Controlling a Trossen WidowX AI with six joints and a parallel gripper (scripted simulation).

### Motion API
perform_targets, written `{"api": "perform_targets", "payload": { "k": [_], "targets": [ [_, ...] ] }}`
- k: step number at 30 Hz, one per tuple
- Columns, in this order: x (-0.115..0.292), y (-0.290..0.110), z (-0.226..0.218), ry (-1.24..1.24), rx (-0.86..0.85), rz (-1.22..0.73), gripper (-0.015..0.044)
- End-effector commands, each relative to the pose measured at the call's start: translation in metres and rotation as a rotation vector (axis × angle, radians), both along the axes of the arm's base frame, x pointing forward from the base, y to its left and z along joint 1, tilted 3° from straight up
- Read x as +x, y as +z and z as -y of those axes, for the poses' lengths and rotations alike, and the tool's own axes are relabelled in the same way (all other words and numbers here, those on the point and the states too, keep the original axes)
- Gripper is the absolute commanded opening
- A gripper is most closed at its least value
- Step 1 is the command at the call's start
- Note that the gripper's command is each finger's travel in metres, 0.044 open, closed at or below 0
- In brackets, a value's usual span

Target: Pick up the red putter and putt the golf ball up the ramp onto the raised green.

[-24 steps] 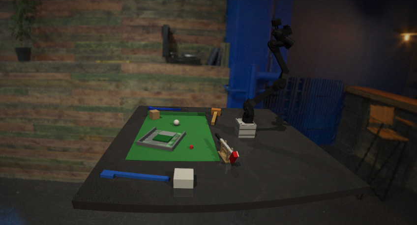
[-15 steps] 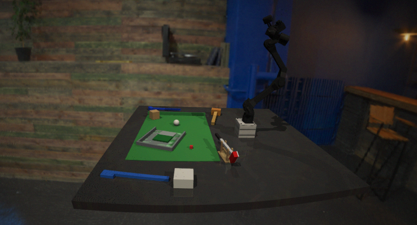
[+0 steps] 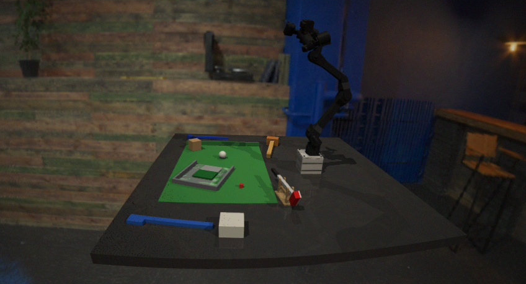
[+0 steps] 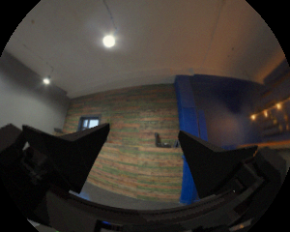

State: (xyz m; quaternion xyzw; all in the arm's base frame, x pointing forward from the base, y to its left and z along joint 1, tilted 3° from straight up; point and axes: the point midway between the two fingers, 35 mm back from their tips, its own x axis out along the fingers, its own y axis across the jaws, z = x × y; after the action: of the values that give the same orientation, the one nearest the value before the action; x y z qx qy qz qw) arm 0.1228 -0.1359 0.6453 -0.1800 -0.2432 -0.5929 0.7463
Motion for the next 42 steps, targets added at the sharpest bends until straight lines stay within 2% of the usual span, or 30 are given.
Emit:
{"api": "perform_targets", "payload": {
  "k": [1,12,18,23,32,37,42],
  "targets": [
    [0.055,-0.018,-0.007,0.088,-0.036,-0.154,0.044],
    [0.195,-0.11,-0.05,0.33,-0.176,-0.686,0.044],
    [0.252,-0.184,-0.086,0.487,-0.266,-0.986,0.044],
    [0.283,-0.259,-0.12,0.642,-0.337,-1.242,0.044],
    [0.289,-0.398,-0.187,0.973,-0.445,-1.667,0.044],
    [0.265,-0.47,-0.221,1.18,-0.484,-1.89,0.044],
    [0.222,-0.535,-0.25,1.41,-0.496,-2.114,0.044]
  ]
}}
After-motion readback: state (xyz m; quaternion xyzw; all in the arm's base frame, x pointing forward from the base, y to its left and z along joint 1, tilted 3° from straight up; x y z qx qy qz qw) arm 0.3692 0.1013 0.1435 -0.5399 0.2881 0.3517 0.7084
